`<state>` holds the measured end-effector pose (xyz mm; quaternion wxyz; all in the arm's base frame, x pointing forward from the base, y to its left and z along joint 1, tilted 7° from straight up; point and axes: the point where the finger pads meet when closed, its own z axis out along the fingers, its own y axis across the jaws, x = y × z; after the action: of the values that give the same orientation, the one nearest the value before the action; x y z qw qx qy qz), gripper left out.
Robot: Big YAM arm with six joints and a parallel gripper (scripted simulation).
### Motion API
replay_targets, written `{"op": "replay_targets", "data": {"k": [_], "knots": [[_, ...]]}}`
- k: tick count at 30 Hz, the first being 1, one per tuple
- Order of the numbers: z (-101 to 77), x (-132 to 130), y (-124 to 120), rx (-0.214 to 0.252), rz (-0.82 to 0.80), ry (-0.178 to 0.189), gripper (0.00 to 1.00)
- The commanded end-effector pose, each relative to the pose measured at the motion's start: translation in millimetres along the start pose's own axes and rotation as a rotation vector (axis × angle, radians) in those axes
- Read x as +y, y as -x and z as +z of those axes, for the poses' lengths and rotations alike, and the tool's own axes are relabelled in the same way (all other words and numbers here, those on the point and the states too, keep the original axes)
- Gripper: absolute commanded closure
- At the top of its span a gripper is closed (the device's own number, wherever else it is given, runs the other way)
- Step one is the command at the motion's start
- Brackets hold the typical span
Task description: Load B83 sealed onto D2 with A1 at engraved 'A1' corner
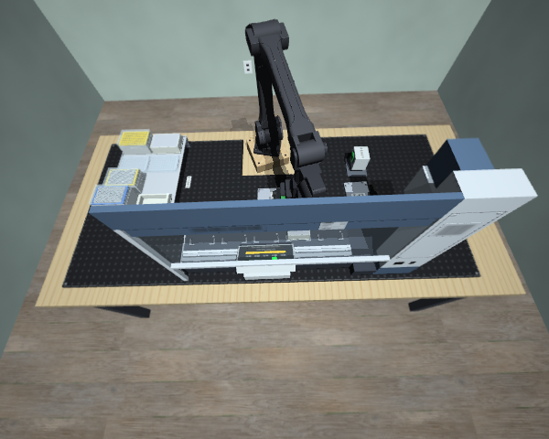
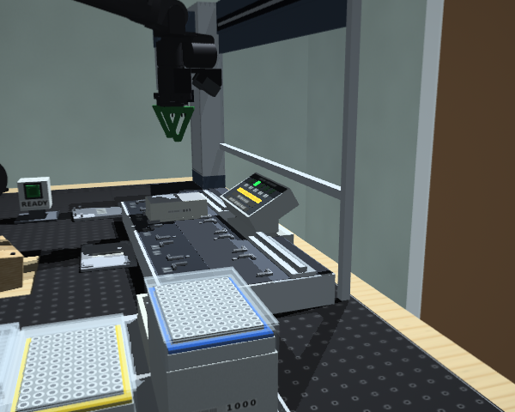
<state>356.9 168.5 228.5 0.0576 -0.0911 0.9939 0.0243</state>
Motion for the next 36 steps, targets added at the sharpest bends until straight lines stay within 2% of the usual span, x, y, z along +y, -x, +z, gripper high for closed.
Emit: {"op": "replay_targets", "data": {"k": [1,11,13,18,21,22,36], "knots": [[-14.4,4,-13,-0.032,-0.06,0.01,1.0],[-12.0,3,-64,-0.024,-0.26,0.005,1.0],[-12.0,3,-64,-0.024,-0.26,0.005,1.0],[-11.1,4,-86,-0.023,-0.36,0.005,1.0],[-6.4,4,-81,-0.019,-0.415,0.003,1.0],[-13.5,5,-72,-0.036,-0.429,0.004,1.0],[-16.6,5,-72,-0.046,-0.669,0.0,1.0]]}}
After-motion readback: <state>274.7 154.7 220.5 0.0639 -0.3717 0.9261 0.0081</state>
